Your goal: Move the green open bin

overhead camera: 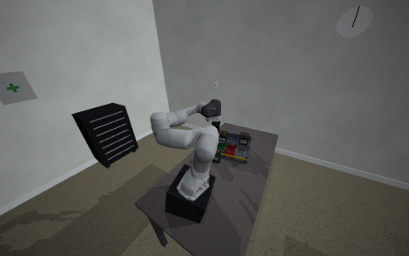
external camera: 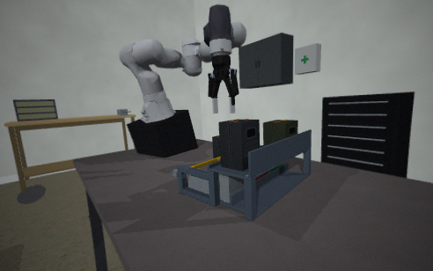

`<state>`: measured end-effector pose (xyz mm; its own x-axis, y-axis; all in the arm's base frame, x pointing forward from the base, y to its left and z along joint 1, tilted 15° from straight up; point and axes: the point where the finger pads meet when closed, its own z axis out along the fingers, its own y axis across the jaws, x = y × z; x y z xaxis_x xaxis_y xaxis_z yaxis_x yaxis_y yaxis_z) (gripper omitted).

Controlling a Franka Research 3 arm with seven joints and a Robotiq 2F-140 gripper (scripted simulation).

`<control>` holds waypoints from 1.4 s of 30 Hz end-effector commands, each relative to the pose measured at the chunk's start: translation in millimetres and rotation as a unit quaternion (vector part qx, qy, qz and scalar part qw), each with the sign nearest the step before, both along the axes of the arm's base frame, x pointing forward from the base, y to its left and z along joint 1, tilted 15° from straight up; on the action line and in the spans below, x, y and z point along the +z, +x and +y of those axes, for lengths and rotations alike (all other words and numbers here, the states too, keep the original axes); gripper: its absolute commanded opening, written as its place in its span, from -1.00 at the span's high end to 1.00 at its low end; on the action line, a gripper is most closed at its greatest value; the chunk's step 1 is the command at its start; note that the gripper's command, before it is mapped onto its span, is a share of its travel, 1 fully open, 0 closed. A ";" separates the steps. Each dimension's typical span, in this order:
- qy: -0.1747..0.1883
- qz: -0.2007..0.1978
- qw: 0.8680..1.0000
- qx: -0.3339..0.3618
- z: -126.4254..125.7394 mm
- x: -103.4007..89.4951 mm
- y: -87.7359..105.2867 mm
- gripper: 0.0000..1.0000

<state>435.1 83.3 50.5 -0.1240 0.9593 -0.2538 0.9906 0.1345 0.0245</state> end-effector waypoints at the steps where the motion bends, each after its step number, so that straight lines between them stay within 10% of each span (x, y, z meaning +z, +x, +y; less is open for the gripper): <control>1: 0.001 0.000 1.000 -0.003 0.6 1.5 -1.6 -0.15; 12: 0.001 0.000 1.000 -0.003 0.6 1.5 -1.6 -0.15; 17: 0.001 0.000 1.000 -0.003 -13.4 -52.4 2.3 -0.15; 29: 0.001 0.000 1.000 -0.003 -13.4 -52.4 2.3 -0.15; 34: 0.001 0.000 1.000 -0.003 -24.3 -94.5 5.2 -0.15; 42: 0.001 0.000 1.000 -0.003 -24.3 -94.5 5.2 -0.15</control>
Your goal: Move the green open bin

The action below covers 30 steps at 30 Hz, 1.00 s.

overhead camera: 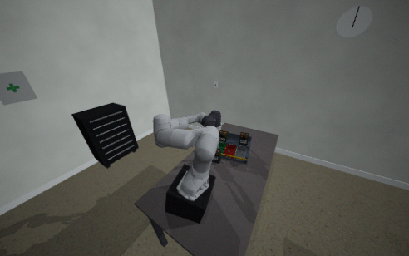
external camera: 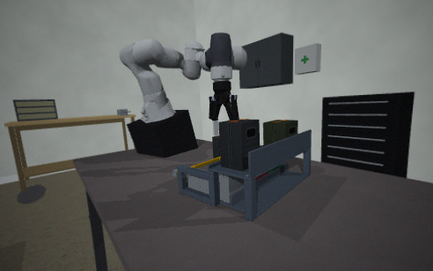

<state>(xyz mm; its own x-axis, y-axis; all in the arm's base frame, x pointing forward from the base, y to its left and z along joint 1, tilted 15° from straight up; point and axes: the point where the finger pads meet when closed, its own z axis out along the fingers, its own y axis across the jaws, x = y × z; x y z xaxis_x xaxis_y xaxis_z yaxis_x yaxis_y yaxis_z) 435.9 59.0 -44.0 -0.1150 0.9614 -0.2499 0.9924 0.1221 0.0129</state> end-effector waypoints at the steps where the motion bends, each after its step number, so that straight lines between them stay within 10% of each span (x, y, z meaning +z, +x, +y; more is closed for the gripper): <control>1: -0.001 -0.006 1.000 0.003 -0.1 0.0 4.5 -0.15; 30: -0.001 -0.006 1.000 0.003 3.7 14.7 3.3 -0.15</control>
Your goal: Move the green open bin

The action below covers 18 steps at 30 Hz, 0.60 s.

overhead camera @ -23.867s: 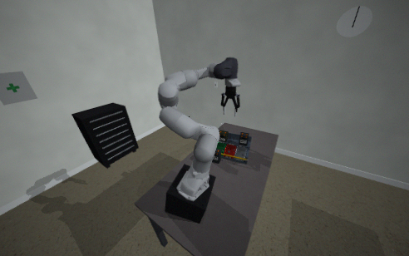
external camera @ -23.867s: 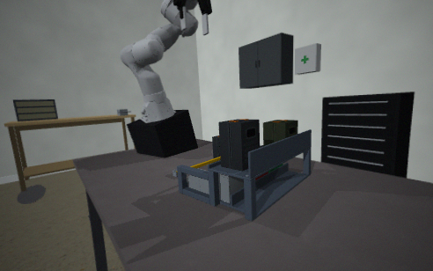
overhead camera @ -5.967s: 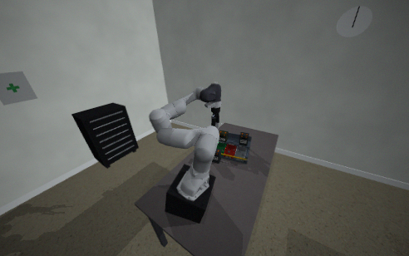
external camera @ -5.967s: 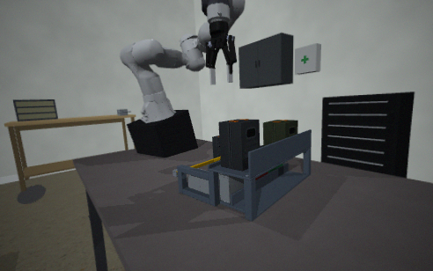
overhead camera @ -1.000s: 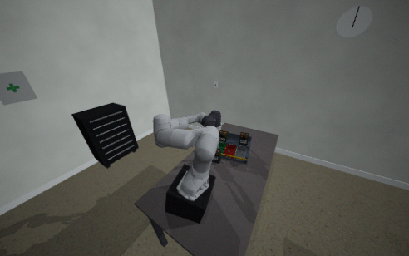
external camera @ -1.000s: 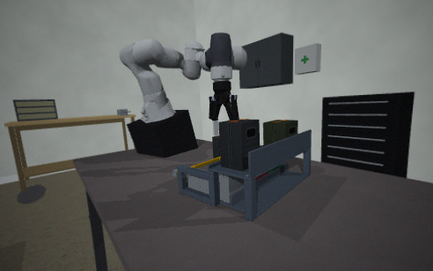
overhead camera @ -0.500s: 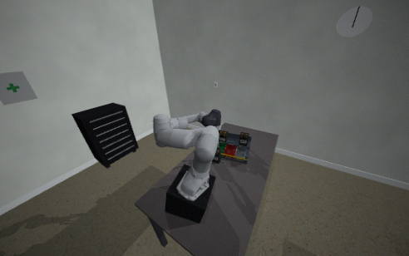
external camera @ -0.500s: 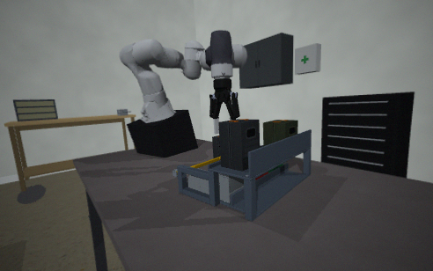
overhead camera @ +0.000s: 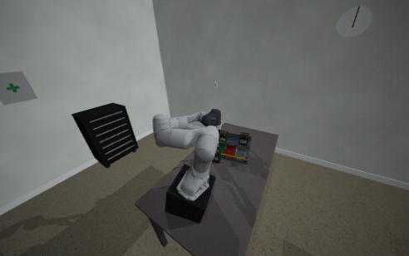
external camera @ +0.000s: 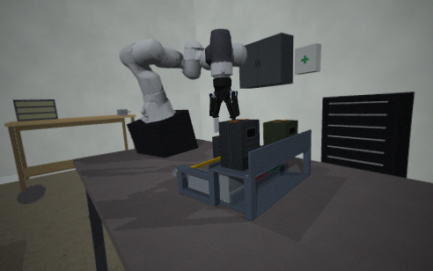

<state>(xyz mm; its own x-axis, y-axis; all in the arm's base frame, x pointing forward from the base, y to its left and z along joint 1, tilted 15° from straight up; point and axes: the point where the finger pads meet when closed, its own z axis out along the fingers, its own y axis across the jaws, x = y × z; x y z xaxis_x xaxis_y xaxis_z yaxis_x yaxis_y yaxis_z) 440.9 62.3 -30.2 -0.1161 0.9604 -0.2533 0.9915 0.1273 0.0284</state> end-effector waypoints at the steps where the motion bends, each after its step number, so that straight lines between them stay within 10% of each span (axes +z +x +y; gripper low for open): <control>1: 0.000 0.002 1.000 0.001 0.4 1.0 -1.7 -0.15; 18: 0.000 0.002 1.000 0.001 1.4 3.6 -2.6 -0.15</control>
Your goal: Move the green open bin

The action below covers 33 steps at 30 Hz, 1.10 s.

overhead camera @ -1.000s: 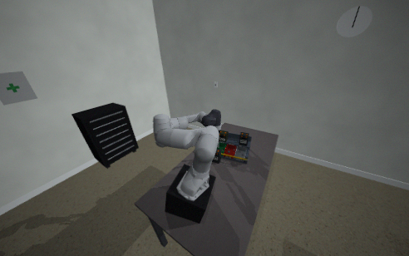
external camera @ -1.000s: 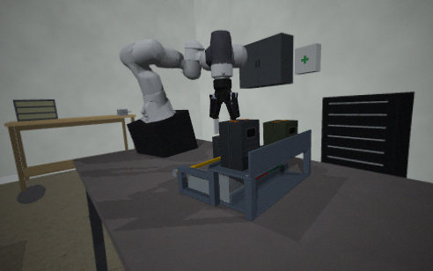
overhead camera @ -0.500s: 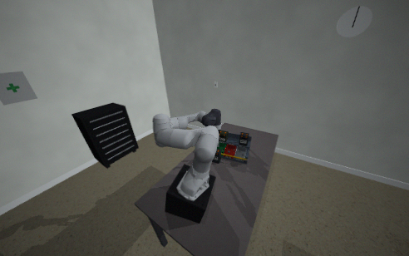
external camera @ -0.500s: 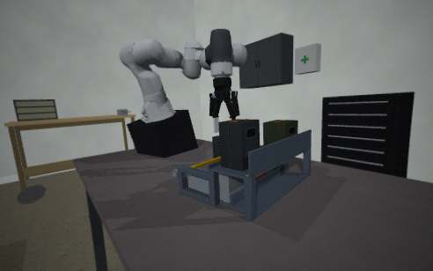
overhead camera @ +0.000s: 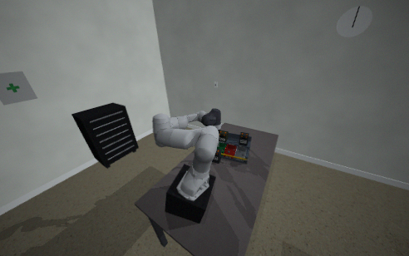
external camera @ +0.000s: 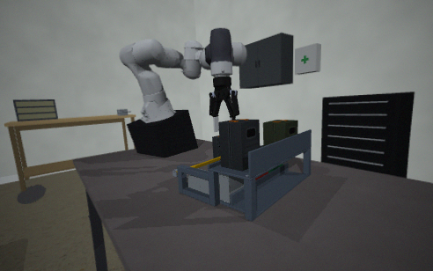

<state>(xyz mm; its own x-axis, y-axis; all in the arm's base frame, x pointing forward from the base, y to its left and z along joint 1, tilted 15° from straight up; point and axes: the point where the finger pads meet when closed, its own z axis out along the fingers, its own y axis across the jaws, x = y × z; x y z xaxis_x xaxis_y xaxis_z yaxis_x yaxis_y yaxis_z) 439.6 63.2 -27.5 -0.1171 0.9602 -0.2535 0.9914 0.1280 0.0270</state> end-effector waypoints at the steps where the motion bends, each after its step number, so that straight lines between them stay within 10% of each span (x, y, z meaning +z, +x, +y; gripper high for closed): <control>1: 0.000 0.001 1.000 0.000 0.5 0.9 -1.3 -0.15; 24: 0.000 0.001 1.000 0.000 1.0 2.2 -1.7 -0.15; 33: -0.007 0.033 0.992 0.125 1.1 3.4 -1.2 -0.15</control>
